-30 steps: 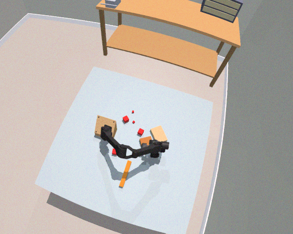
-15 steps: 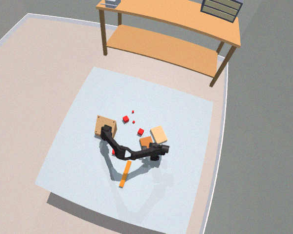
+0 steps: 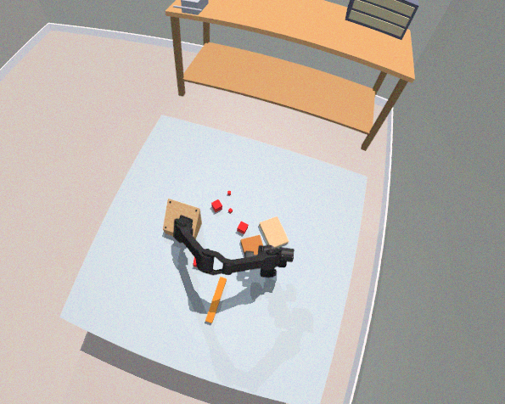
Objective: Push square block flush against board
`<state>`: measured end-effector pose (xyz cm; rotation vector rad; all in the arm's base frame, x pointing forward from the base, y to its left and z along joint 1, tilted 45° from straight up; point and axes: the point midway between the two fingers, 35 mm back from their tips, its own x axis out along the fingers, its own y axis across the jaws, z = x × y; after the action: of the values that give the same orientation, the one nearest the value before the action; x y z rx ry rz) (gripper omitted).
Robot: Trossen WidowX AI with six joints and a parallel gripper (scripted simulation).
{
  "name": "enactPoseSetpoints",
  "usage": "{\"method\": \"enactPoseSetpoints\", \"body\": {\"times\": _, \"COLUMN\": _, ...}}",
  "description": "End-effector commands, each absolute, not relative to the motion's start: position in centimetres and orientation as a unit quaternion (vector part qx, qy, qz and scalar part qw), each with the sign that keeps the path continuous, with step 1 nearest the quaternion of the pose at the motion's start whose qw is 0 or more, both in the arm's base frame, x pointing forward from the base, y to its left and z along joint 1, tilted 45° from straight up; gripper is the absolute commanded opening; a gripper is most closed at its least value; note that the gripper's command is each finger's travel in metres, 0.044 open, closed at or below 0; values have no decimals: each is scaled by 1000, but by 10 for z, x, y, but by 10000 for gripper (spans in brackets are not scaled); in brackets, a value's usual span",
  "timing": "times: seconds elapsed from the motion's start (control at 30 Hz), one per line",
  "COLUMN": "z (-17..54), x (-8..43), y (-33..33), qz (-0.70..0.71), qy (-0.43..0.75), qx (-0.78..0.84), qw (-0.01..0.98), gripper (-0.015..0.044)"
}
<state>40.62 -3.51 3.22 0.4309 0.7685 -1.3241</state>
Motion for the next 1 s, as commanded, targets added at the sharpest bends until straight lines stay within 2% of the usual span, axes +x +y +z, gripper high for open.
{"method": "enactPoseSetpoints", "body": {"times": 0.0, "z": 42, "x": 406, "y": -27, "qz": -594, "qy": 342, "qx": 198, "qw": 700, "gripper": 0}}
{"method": "enactPoseSetpoints", "body": {"times": 0.97, "z": 39, "x": 352, "y": -24, "qz": -380, "qy": 572, "qx": -135, "qw": 715, "gripper": 0}}
